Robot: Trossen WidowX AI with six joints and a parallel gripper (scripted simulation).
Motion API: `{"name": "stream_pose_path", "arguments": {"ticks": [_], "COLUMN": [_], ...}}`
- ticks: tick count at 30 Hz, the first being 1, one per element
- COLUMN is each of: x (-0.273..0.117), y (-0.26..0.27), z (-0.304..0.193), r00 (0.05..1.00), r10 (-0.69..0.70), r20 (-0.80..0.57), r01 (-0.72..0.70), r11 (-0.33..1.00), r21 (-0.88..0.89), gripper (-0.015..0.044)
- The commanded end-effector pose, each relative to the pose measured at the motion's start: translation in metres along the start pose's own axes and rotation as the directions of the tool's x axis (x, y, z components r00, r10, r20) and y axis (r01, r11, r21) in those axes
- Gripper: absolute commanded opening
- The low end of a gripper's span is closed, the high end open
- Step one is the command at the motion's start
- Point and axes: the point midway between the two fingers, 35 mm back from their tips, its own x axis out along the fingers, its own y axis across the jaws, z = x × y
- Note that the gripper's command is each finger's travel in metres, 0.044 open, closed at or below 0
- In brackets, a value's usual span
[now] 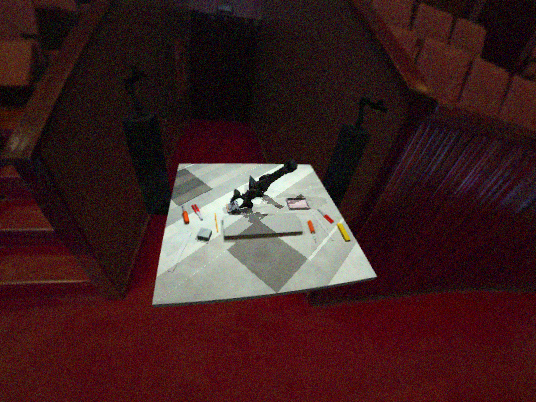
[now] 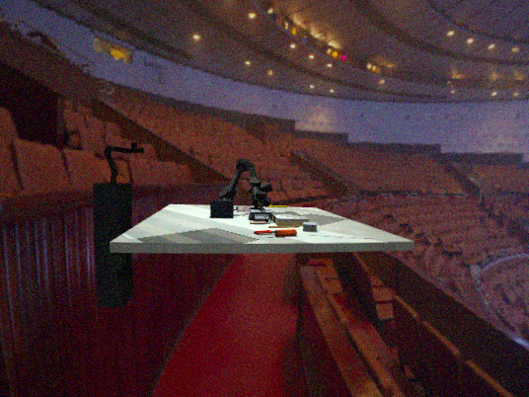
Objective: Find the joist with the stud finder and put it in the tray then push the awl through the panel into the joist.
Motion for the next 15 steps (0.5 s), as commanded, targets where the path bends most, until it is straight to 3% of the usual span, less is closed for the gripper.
{"name": "stream_pose_path", "arguments": {"ticks": [1,15], "x": [-0.003,-0.016], "y": [-0.001,-0.001], "z": [0.000,0.000], "r00": [1.000,1.000], "r10": [-0.003,-0.002], "r20": [-0.001,-0.002], "r01": [0.003,0.002], "r11": [1.000,1.000], "r21": [-0.001,-0.001], "gripper": [0.0440,0.0440]}}
